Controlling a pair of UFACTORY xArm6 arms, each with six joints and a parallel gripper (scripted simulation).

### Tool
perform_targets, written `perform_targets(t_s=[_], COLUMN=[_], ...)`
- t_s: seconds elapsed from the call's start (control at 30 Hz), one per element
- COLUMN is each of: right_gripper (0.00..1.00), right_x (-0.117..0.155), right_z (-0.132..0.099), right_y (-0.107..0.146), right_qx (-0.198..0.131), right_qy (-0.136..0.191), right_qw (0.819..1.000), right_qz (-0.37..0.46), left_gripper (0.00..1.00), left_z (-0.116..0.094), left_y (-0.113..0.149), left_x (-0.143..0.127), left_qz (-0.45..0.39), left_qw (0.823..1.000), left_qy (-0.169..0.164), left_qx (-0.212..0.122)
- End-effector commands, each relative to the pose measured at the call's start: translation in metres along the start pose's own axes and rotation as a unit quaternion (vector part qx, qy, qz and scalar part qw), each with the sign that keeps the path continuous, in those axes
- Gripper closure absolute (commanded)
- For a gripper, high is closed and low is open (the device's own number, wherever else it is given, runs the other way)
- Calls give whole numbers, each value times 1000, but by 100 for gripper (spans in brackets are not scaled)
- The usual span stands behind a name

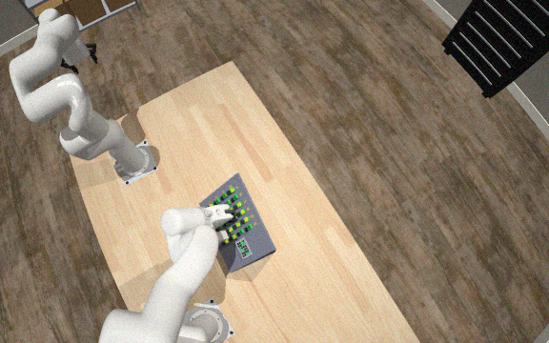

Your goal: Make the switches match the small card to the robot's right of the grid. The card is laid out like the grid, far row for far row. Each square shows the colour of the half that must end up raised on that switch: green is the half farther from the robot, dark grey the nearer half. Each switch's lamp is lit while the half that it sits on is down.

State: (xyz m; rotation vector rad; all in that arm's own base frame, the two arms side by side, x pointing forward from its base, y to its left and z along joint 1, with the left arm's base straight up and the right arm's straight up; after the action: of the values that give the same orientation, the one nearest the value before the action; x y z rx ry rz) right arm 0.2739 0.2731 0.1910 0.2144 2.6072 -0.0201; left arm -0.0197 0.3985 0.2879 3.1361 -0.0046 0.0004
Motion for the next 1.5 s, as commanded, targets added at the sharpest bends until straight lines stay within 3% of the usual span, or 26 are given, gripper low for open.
perform_targets(t_s=[0.0, 0.63, 0.7, 0.8, 0.87, 1.47], right_gripper=[100, 100, 100, 100, 100, 100], right_x=[-1, -1, 7, 33, 41, 43], right_z=[-13, -21, -20, -17, -15, -15], right_y=[1, 2, 18, 65, 79, 82], right_qx=[-1, -1, -1, -1, -1, -1], right_qy=[-1, -1, 0, 0, 0, 0], right_qw=[1000, 1000, 1000, 1000, 1000, 1000], right_qz=[1, 1, 1, 1, 1, 1], left_gripper=[0, 0, 0, 0, 0, 0], left_z=[-2, -2, -2, -2, -2, -2], left_y=[-1, -1, -1, -1, -1, -1], left_x=[0, 0, 0, 0, 0, 0], left_qz=[0, 0, 0, 0, 0, 0], left_qw=[1000, 1000, 1000, 1000, 1000, 1000], left_qy=[0, 0, 0, 0, 0, 0], left_qx=[3, 3, 3, 3, 3, 3])
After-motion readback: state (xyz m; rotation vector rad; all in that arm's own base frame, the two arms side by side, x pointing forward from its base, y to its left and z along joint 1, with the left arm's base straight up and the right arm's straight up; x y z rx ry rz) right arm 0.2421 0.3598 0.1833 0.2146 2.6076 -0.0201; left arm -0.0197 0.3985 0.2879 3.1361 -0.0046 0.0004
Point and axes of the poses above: on each arm, the point where the finger pads meet when closed, its own z axis out along the fingers, its own x axis across the jaws, y = z × x, the point moved 4 cm from there along -z, back along the fingers, and after that the axes turned 3 degrees about z, right-handed, at the moved point
